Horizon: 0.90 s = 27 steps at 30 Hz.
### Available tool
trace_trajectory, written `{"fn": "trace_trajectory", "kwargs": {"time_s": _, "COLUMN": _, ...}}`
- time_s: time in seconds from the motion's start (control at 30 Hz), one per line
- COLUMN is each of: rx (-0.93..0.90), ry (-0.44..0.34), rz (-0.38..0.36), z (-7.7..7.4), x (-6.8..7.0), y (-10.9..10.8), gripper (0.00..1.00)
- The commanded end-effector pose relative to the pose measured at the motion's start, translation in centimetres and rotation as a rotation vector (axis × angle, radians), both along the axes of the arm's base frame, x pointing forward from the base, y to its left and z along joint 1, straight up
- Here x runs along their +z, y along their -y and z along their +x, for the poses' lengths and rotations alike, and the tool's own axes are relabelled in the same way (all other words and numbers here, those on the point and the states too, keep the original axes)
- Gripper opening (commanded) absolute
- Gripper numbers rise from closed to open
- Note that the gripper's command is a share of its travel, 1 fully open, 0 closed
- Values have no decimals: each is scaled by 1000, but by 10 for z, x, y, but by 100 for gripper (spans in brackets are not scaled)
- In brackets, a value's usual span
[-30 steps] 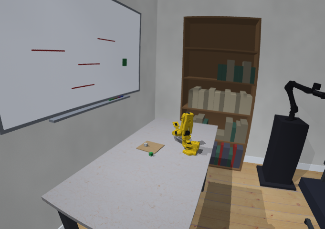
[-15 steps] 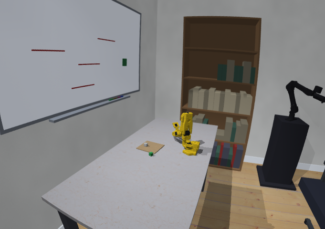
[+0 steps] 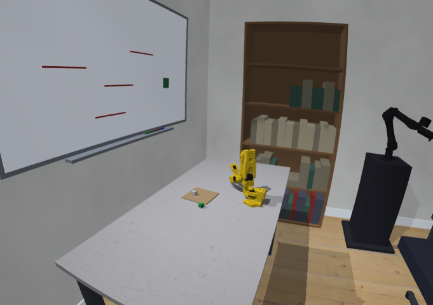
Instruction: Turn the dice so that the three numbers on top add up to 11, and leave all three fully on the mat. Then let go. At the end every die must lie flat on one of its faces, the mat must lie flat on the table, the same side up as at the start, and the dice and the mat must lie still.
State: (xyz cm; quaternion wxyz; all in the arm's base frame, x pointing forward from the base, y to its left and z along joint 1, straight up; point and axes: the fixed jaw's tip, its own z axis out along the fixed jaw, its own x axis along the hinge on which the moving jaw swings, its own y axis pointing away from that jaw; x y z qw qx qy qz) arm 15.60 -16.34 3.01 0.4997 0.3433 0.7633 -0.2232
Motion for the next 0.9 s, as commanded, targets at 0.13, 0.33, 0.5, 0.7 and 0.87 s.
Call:
{"fn": "trace_trajectory", "kwargs": {"time_s": 0.13, "rx": -12, "ry": 39, "rz": -30, "z": 3, "x": 3, "y": 6, "gripper": 0}}
{"fn": "trace_trajectory", "kwargs": {"time_s": 0.33, "rx": -12, "ry": 39, "rz": -30, "z": 3, "x": 3, "y": 6, "gripper": 0}}
{"fn": "trace_trajectory", "kwargs": {"time_s": 0.5, "rx": -12, "ry": 39, "rz": -30, "z": 3, "x": 1, "y": 6, "gripper": 0}}
{"fn": "trace_trajectory", "kwargs": {"time_s": 0.7, "rx": -12, "ry": 39, "rz": -30, "z": 3, "x": -3, "y": 6, "gripper": 0}}
{"fn": "trace_trajectory", "kwargs": {"time_s": 0.87, "rx": -12, "ry": 39, "rz": -30, "z": 3, "x": -3, "y": 6, "gripper": 0}}
